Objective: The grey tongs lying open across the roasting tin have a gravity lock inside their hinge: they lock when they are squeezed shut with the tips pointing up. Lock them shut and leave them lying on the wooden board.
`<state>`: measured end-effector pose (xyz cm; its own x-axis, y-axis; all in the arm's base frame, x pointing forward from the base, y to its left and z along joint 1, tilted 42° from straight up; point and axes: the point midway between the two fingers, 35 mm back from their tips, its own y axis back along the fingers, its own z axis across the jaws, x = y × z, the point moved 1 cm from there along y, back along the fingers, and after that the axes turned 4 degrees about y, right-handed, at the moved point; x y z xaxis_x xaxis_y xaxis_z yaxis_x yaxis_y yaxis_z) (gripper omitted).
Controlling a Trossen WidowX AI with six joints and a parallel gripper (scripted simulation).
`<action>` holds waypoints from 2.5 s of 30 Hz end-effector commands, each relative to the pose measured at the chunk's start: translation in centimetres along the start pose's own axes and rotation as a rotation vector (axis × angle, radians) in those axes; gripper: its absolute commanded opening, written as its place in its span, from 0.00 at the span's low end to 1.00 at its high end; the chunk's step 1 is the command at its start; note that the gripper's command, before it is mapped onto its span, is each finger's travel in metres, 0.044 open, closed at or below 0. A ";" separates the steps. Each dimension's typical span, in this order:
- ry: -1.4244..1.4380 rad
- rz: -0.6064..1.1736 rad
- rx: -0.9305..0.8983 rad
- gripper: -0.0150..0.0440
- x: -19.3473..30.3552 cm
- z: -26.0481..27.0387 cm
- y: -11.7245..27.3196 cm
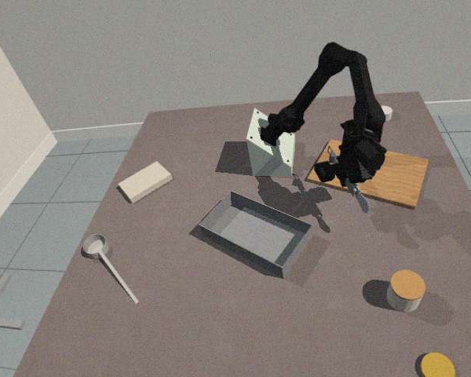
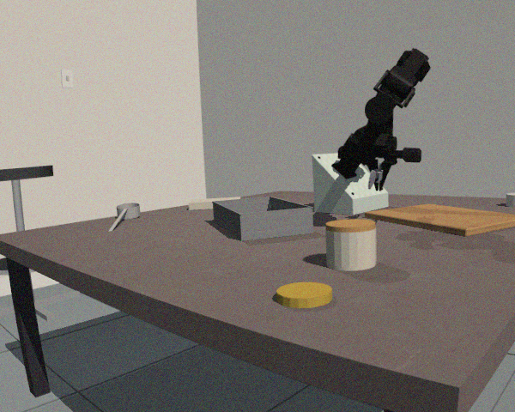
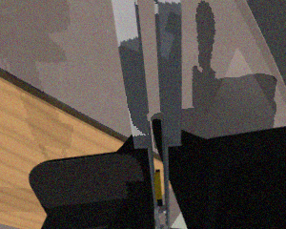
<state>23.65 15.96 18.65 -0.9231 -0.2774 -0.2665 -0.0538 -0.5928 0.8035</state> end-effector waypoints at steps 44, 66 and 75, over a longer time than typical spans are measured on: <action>0.549 -0.095 -0.080 0.00 10.4 15.2 3.0; 0.676 -0.461 -0.067 0.00 11.5 15.2 2.9; 0.664 -0.657 -0.110 0.00 12.2 15.1 3.5</action>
<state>6.57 22.22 26.03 -0.3281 -0.2789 -0.9025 -0.3893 -0.8306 0.3982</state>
